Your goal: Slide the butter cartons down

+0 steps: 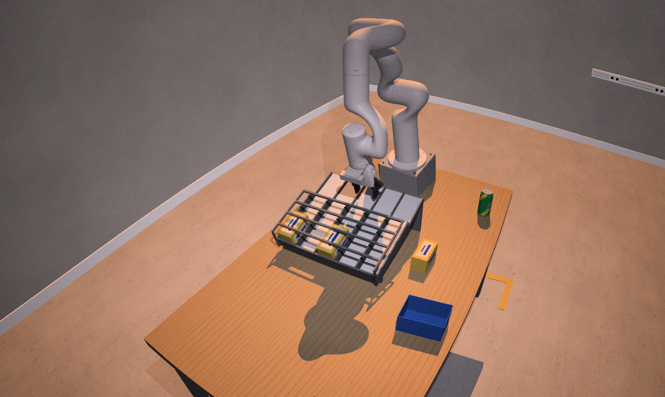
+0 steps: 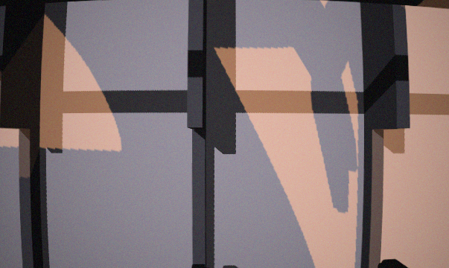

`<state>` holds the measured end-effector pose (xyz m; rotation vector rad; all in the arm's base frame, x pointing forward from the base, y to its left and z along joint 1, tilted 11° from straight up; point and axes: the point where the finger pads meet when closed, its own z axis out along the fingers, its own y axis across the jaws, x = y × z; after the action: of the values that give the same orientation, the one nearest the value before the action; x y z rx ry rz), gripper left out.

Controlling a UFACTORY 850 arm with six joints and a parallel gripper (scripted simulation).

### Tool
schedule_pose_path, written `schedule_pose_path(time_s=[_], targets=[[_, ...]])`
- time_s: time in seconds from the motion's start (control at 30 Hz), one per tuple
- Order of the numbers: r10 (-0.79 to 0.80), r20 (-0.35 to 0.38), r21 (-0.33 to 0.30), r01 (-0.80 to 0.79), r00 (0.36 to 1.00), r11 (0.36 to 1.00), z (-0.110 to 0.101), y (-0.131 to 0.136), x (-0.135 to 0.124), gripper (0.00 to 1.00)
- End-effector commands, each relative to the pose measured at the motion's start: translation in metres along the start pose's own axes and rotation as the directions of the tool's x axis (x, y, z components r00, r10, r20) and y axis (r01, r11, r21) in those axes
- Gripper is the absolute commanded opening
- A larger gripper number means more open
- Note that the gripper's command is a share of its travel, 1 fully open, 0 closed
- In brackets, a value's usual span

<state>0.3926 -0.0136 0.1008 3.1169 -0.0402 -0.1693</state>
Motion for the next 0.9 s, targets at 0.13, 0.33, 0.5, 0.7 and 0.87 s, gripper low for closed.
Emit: schedule_pose_path(time_s=[0.13,0.33,0.5,0.7,0.87], targets=[[0.000,-0.001,0.000,0.000,1.000,1.000,-0.0005,0.0000,0.0006,0.84],[0.000,-0.001,0.000,0.000,1.000,1.000,-0.0005,0.0000,0.0006,0.84],[0.000,-0.001,0.000,0.000,1.000,1.000,-0.0005,0.0000,0.0006,0.86],[0.000,-0.001,0.000,0.000,1.000,1.000,-0.0005,0.0000,0.0006,0.86],[0.000,-0.001,0.000,0.000,1.000,1.000,-0.0005,0.0000,0.0006,0.86]])
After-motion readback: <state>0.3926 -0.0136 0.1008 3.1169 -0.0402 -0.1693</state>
